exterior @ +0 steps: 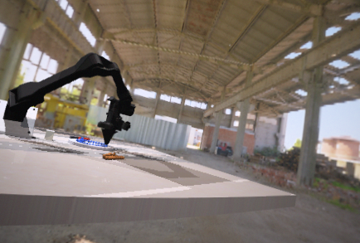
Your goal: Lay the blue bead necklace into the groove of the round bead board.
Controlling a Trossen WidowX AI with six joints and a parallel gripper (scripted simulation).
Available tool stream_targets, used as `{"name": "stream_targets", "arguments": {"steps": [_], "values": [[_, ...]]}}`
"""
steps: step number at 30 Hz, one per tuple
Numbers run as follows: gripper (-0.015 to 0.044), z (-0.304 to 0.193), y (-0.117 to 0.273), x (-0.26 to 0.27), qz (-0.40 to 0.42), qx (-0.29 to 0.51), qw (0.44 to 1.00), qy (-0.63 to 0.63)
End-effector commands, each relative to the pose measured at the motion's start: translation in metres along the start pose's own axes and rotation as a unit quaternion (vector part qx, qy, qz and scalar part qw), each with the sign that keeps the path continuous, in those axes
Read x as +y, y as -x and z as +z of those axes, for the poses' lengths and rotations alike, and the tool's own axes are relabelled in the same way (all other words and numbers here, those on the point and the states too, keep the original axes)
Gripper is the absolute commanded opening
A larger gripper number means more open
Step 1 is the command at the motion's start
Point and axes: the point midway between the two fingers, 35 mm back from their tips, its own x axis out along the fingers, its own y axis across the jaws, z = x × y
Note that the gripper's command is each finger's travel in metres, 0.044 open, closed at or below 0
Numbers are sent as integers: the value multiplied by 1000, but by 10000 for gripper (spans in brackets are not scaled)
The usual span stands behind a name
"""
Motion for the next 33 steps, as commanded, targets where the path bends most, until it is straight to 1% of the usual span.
{"name": "stream_targets", "arguments": {"steps": [1,14,33], "values": [[105,0,0,0,0,0,1000,0],[440,0,2,-1,-2,1,1000,3],[440,0,4,-1,-2,0,1000,4]]}}
